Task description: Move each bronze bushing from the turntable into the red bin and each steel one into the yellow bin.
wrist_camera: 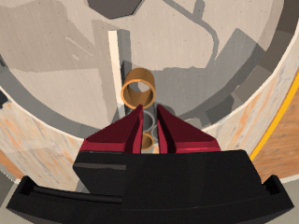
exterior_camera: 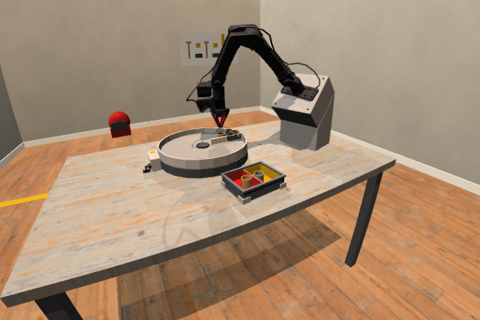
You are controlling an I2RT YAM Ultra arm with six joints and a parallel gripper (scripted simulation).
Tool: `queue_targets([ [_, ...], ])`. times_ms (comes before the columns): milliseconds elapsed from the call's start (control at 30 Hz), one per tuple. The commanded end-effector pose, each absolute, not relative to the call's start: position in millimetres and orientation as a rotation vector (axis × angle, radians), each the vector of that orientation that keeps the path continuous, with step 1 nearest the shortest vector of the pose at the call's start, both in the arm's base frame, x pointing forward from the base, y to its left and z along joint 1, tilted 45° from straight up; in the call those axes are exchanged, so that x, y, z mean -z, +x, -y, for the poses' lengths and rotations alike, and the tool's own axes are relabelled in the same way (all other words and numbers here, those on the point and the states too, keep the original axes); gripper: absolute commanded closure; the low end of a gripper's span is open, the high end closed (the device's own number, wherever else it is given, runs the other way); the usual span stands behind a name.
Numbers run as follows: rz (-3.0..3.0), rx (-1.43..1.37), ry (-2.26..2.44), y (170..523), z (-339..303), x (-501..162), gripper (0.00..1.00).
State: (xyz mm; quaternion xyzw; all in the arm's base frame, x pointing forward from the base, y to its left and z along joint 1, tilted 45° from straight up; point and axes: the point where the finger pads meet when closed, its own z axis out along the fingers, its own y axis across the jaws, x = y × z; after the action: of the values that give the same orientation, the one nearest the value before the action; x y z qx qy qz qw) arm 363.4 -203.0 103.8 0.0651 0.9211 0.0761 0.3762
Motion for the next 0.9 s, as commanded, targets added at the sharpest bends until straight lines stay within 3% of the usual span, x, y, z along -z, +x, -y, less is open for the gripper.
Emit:
queue_targets([
  [0,-2.333,-0.181,0.171,364.3,212.8,-113.4,0.86],
  [867,-2.329,-0.175,0.165,364.1,214.3,-115.7,0.86],
])
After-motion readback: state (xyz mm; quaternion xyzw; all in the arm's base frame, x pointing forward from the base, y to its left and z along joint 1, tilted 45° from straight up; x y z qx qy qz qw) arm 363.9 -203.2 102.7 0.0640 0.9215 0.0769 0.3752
